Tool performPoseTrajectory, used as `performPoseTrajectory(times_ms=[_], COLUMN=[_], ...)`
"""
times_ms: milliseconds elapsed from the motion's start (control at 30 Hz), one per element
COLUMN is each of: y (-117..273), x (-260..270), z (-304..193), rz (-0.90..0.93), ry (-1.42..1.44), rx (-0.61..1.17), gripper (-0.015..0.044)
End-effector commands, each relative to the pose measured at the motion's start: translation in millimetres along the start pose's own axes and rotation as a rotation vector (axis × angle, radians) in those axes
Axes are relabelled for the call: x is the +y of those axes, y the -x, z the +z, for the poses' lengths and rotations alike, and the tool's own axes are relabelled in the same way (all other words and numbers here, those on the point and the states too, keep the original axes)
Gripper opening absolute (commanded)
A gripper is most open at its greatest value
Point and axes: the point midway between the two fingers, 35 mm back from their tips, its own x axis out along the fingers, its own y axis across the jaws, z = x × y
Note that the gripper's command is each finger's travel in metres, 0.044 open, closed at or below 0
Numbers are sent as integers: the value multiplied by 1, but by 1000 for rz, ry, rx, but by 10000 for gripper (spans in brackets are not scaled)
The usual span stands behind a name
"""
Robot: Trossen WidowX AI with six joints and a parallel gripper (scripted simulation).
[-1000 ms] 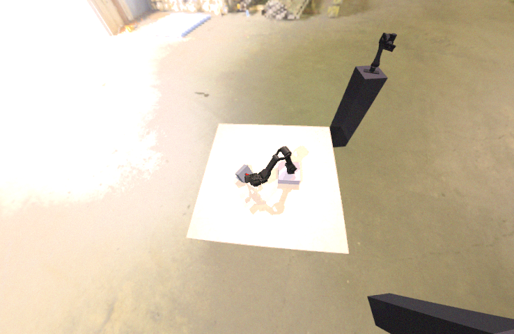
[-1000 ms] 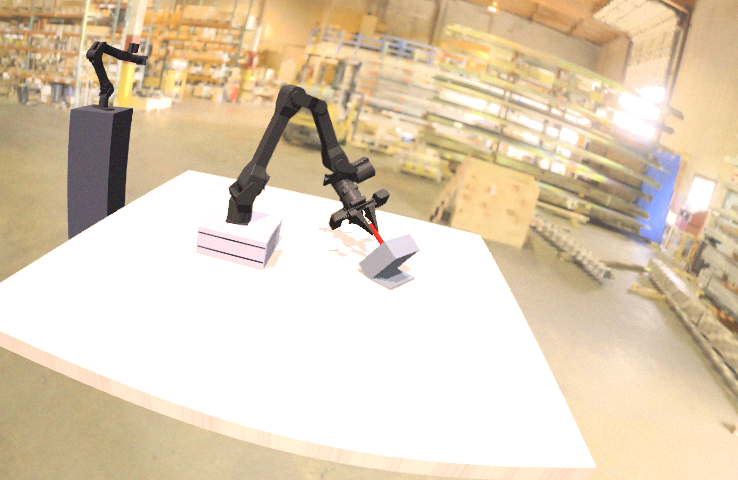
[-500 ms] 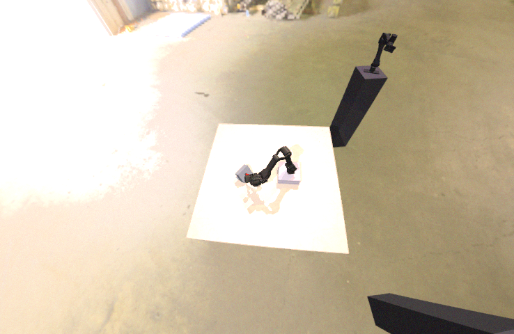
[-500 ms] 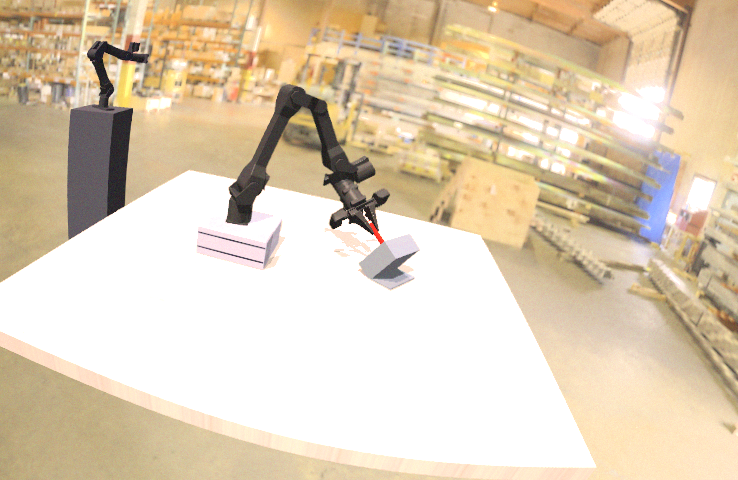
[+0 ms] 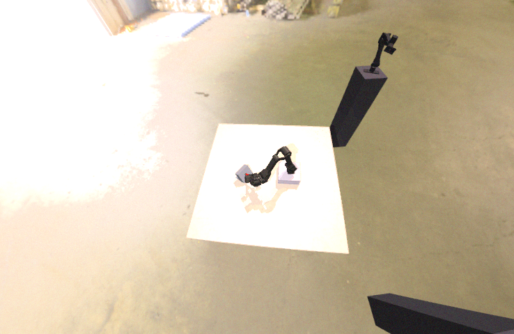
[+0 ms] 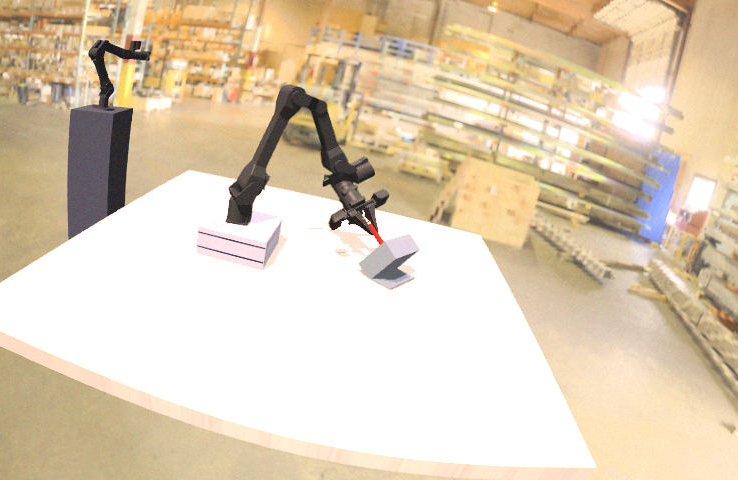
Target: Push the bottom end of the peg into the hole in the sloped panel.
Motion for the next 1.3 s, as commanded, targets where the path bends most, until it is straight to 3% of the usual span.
performPoseTrajectory(times_ms=[0,1267], y=[-2,-20], x=[2,2], z=[1,1], rz=[3,2], ry=[5,6], rx=[0,1], gripper=[0,0])
